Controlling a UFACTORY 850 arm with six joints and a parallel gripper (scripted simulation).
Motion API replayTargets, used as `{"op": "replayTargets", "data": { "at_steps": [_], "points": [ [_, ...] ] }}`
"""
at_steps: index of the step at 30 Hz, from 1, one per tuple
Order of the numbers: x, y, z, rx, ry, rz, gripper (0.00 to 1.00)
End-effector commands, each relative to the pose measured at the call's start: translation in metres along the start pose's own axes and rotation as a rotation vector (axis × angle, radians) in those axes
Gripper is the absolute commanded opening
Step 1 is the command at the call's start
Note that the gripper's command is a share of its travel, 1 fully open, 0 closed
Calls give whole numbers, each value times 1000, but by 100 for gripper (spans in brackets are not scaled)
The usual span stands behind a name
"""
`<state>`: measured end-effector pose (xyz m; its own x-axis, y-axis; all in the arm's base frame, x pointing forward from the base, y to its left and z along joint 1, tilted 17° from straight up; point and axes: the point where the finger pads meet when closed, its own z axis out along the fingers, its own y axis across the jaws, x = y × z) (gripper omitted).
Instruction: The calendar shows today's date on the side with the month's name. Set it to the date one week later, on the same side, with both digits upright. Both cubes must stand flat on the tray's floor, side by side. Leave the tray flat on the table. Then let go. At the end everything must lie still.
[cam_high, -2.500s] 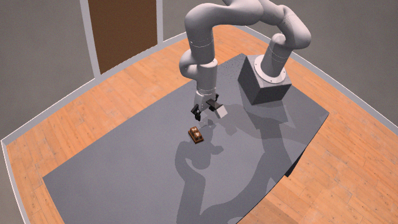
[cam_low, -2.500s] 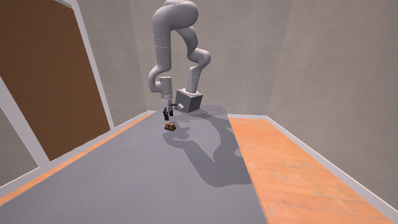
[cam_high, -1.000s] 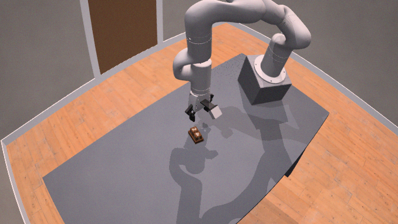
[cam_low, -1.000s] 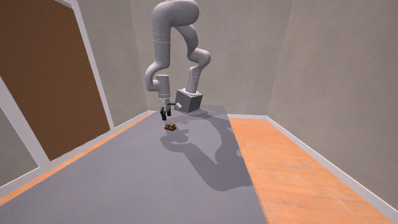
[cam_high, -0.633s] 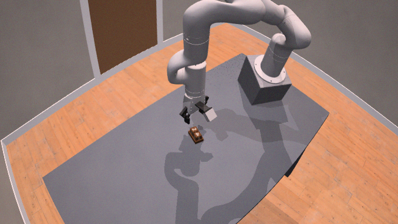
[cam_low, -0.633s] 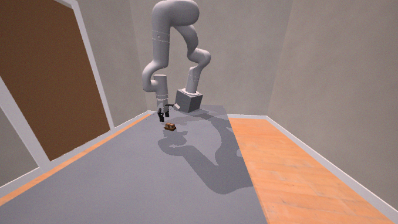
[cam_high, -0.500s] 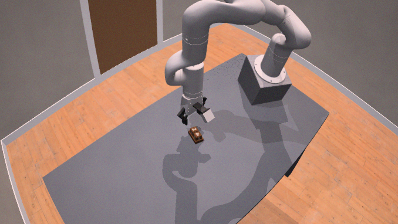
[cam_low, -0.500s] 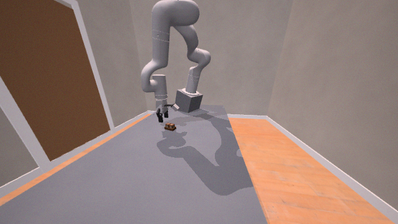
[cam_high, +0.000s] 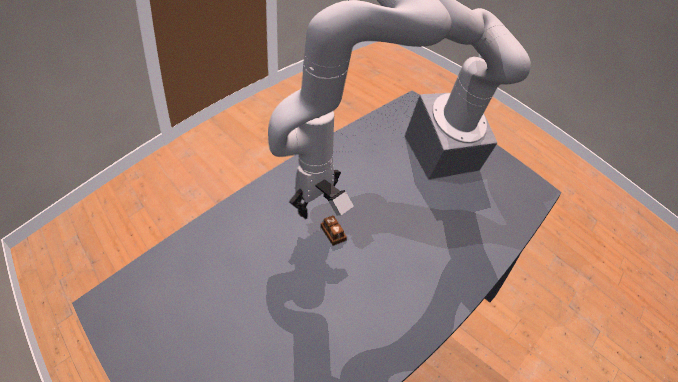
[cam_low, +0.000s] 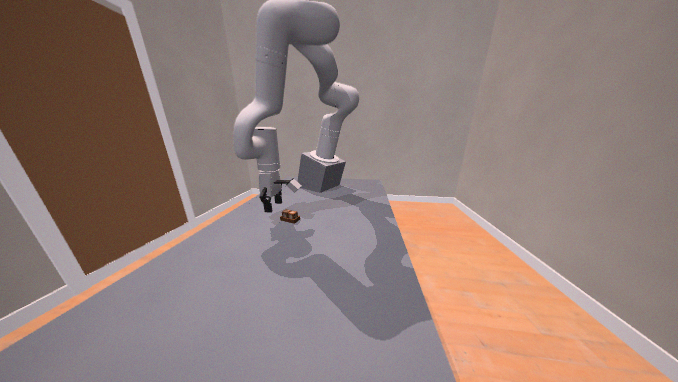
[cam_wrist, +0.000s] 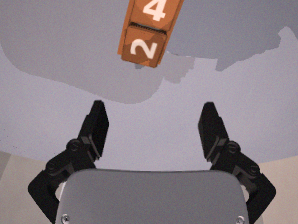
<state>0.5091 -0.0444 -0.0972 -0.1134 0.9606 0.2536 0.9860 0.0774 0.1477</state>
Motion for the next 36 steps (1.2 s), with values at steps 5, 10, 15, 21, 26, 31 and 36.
{"op": "replayTargets", "data": {
  "at_steps": [5, 10, 15, 21, 26, 31, 36],
  "points": [
    [-2, 9, 0, 6, 4, 1, 100],
    [-6, 29, 0, 6, 4, 1, 100],
    [-7, 34, 0, 6, 4, 1, 100],
    [-10, 49, 0, 6, 4, 1, 100],
    [-12, 60, 0, 6, 4, 1, 100],
    [-12, 60, 4, 6, 4, 1, 100],
    [-12, 60, 11, 6, 4, 1, 100]
  ]
}}
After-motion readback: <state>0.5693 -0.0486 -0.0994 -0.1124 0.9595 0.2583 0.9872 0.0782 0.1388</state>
